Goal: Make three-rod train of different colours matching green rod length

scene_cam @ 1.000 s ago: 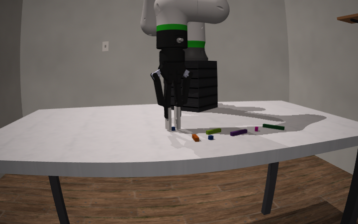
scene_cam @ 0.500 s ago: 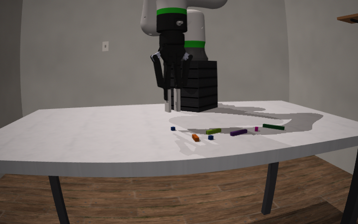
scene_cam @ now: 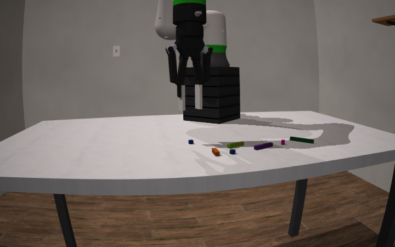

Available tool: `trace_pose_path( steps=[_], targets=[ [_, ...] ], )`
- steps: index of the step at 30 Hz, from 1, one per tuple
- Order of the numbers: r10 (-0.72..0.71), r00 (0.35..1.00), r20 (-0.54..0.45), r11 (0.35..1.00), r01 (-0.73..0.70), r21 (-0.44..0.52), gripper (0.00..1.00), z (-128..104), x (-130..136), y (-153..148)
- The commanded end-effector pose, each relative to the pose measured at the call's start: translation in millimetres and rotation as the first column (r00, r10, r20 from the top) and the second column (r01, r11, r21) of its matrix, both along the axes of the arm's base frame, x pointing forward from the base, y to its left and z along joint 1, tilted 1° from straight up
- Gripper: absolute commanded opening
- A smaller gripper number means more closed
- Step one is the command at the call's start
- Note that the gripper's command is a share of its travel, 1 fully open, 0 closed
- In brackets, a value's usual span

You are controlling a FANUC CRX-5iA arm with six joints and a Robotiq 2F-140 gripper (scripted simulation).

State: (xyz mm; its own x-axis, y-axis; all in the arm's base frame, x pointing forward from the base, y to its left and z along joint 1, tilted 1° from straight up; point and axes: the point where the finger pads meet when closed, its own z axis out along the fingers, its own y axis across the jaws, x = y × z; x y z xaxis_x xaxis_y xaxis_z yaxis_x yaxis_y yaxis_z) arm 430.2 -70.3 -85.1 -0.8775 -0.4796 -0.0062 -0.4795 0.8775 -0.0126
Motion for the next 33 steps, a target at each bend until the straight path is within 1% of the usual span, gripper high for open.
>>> trace_pose_path(
  steps=[1, 22, 24, 26, 27, 30, 33],
  targets=[
    [0.0, 1.0, 0.0, 1.0, 0.0, 0.0, 1.0, 0, 0, 0],
    [0.015, 1.0, 0.0, 1.0, -0.015, 0.0, 1.0, 0, 1, 1],
    [0.064, 0.998, 0.0, 0.998, -0.064, -0.001, 1.0, 0, 3, 6],
    [0.158, 0.987, -0.001, 0.987, -0.158, -0.002, 1.0, -1, 7, 15],
    [0.222, 0.975, -0.002, 0.975, -0.222, -0.002, 1.0, -2, 9, 22],
    [0.327, 0.945, -0.003, 0.945, -0.327, -0.003, 1.0, -3, 13, 33],
    [0.435, 0.9, -0.004, 0.9, -0.435, -0.004, 1.0, -4, 17, 44]
  ],
)
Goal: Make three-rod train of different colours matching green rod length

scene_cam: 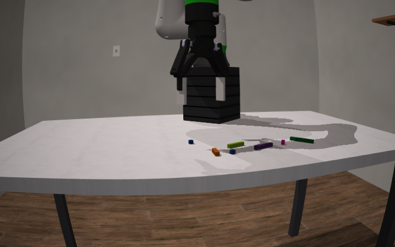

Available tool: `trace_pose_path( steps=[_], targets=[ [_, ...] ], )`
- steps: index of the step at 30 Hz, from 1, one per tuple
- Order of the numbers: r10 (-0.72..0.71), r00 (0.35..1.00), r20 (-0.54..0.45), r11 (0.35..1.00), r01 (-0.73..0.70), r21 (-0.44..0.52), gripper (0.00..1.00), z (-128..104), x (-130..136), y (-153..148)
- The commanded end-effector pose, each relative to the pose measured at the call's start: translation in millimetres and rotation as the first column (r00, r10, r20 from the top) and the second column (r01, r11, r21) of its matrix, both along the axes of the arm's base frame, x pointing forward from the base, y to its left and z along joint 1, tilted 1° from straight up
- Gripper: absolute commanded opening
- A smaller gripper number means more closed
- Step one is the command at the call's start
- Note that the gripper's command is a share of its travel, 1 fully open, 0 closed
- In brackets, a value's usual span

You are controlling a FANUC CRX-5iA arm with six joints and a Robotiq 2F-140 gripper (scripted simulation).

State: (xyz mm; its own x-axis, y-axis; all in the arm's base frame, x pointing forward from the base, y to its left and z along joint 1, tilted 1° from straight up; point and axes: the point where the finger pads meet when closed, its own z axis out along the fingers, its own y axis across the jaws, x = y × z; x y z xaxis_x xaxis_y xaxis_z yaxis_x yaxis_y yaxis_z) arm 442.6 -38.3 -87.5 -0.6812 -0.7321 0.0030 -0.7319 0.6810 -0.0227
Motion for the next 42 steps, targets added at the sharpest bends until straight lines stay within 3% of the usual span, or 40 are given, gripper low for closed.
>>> trace_pose_path(
  steps=[1, 5, 6, 12, 20, 22, 23, 27, 37, 39, 40, 42],
  targets=[
    [0.166, 0.986, -0.004, 0.986, -0.166, 0.008, 1.0, -1, 6, 16],
    [0.241, 0.97, -0.005, 0.97, -0.241, 0.007, 1.0, -2, 8, 24],
    [0.346, 0.938, -0.006, 0.938, -0.346, 0.006, 1.0, -3, 11, 36],
    [0.533, 0.846, -0.009, 0.846, -0.533, 0.005, 1.0, -5, 16, 58],
    [0.762, 0.648, -0.013, 0.648, -0.762, 0.004, 1.0, -8, 22, 90],
    [0.762, 0.648, -0.013, 0.648, -0.762, 0.004, 1.0, -8, 22, 90],
    [0.827, 0.561, -0.015, 0.561, -0.827, 0.004, 1.0, -9, 23, 102],
    [0.894, 0.447, -0.017, 0.447, -0.895, 0.004, 1.0, -10, 24, 117],
    [0.996, 0.084, -0.022, 0.084, -0.996, 0.005, 1.0, -15, 25, 160],
    [0.996, 0.084, -0.022, 0.084, -0.996, 0.005, 1.0, -15, 25, 160],
    [1.0, -0.02, -0.023, -0.02, -1.0, 0.006, 1.0, -16, 25, 171],
    [0.996, -0.082, -0.024, -0.082, -0.997, 0.007, 1.0, -16, 24, 178]
  ],
)
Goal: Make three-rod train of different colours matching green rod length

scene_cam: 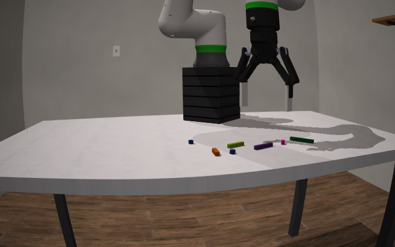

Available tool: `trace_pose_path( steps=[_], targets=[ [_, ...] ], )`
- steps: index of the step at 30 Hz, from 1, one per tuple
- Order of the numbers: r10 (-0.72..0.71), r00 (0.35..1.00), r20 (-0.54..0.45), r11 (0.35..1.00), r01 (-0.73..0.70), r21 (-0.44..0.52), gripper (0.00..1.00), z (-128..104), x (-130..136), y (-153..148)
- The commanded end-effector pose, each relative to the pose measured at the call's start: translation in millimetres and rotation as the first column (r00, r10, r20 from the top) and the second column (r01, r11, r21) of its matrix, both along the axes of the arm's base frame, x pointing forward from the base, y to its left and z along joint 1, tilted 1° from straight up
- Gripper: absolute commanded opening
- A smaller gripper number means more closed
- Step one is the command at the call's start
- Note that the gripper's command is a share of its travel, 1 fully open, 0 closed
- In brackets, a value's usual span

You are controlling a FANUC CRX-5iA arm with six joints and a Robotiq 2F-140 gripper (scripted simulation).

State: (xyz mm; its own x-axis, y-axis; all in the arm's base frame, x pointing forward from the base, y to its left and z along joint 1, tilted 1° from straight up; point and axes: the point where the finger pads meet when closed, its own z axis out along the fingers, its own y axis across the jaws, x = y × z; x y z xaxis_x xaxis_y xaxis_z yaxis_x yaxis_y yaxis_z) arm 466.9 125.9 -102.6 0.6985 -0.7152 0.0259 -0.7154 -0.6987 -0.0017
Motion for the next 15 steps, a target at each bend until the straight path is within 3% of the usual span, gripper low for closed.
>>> trace_pose_path(
  steps=[1, 9, 15],
  targets=[
    [0.166, 0.986, -0.009, 0.986, -0.166, 0.007, 1.0, -2, 0, 18],
    [0.446, 0.895, -0.012, 0.895, -0.446, 0.005, 1.0, -5, -4, 52],
    [0.477, 0.879, -0.013, 0.879, -0.477, 0.004, 1.0, -6, -5, 56]
  ],
)
